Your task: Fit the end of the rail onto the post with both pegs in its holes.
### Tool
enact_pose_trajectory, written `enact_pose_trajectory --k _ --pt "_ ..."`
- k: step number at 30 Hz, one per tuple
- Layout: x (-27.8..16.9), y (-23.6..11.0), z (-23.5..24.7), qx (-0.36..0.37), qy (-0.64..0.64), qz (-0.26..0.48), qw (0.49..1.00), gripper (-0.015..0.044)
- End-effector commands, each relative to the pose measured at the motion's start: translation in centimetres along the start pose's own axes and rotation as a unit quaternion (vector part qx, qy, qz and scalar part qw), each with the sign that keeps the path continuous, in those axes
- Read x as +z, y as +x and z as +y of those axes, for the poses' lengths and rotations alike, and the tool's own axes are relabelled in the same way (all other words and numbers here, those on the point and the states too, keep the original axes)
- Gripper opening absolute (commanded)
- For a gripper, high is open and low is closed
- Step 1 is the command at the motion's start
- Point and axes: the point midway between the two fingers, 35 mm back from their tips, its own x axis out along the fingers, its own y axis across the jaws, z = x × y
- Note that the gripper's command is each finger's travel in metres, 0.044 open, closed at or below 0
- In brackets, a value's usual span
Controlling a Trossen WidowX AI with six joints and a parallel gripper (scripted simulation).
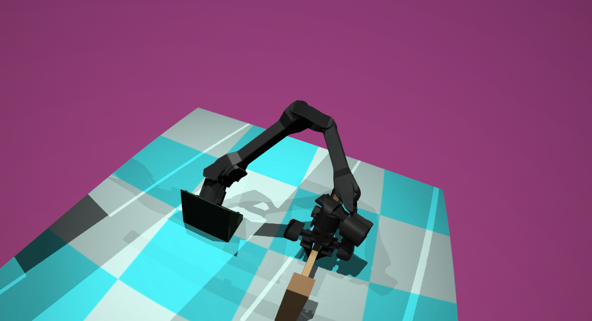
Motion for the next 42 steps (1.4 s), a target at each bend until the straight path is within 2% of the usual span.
enact_pose_trajectory --k 1,42 --pt "-0.1 -0.8 -0.4 -0.009 -0.001 0.0 1.0 0.0" --pt "-0.1 -2.9 -0.4 -0.009 -0.001 0.0 1.0 0.0"
